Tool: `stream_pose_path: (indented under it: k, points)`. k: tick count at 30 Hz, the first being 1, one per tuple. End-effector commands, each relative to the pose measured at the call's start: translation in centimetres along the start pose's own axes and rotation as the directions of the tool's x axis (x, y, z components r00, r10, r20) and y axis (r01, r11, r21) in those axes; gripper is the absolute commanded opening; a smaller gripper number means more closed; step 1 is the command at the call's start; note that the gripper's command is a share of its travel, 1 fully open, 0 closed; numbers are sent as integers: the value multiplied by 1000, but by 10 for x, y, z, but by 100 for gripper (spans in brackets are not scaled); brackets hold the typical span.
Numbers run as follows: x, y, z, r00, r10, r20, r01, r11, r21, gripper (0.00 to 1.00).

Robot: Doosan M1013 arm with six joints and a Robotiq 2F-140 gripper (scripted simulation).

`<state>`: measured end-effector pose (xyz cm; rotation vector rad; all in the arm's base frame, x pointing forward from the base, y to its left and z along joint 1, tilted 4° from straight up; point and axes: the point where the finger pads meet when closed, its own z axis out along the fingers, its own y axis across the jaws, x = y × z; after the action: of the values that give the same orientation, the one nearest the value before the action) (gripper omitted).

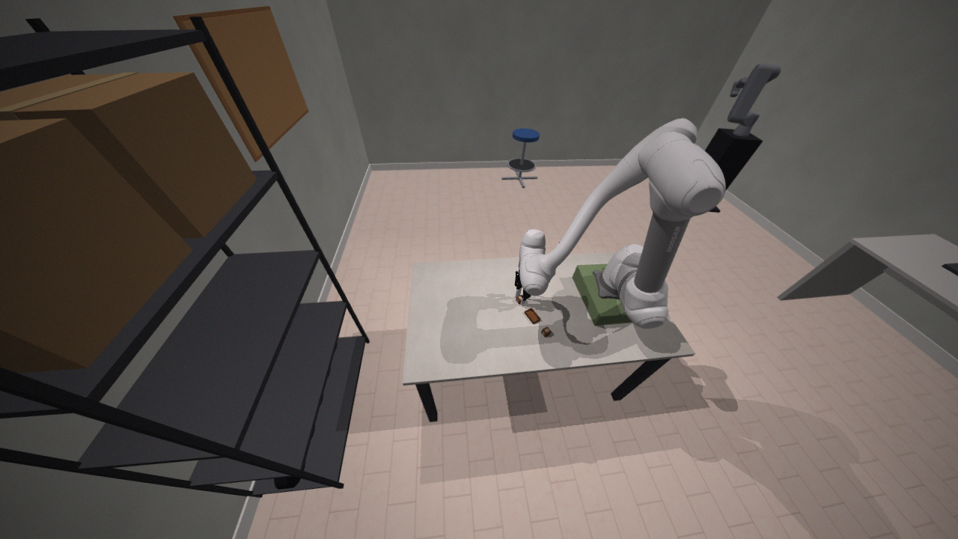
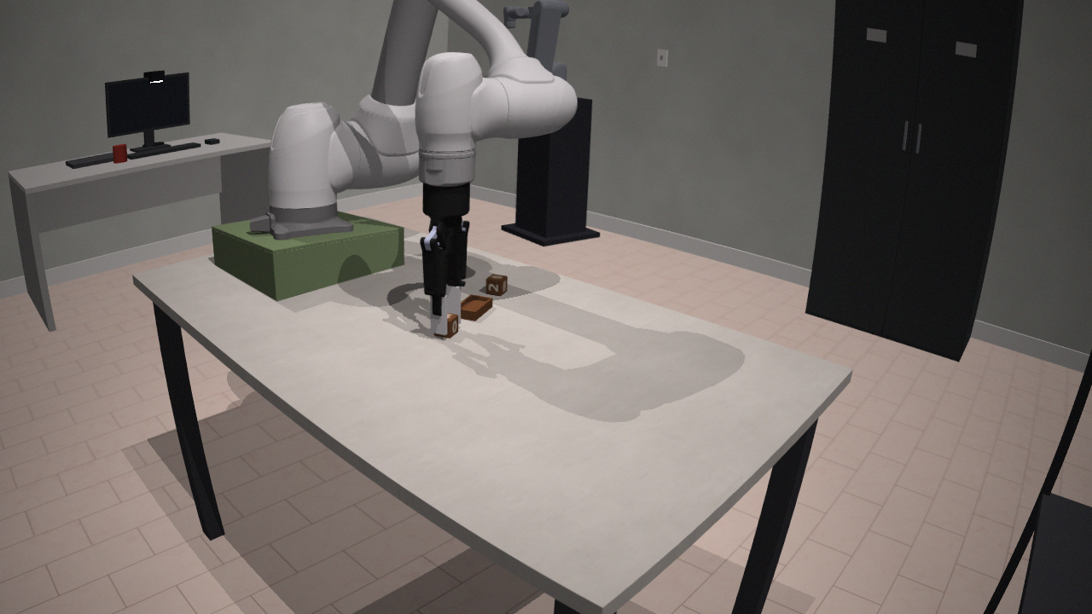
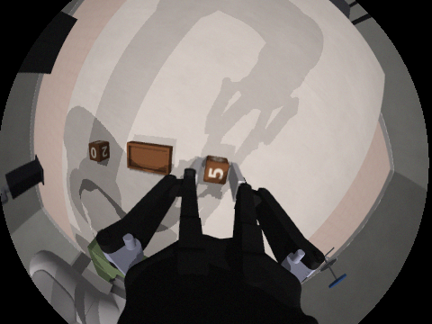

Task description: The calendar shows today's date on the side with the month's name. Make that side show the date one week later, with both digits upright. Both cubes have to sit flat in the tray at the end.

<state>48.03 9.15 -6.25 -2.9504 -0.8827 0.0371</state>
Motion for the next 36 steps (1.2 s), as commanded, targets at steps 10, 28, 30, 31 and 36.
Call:
stream_pose_path:
  k: [10, 28, 30, 31, 36]
  points:
    - [0, 0, 1, 1000, 0, 0, 0, 1000, 0, 36]
    - [0, 0, 1, 1000, 0, 0, 0, 1000, 0, 36]
    - [0, 0, 1, 1000, 0, 0, 0, 1000, 0, 36]
    - [0, 0, 1, 1000, 0, 0, 0, 1000, 0, 36]
    - [0, 0, 1, 1000, 0, 0, 0, 1000, 0, 25]
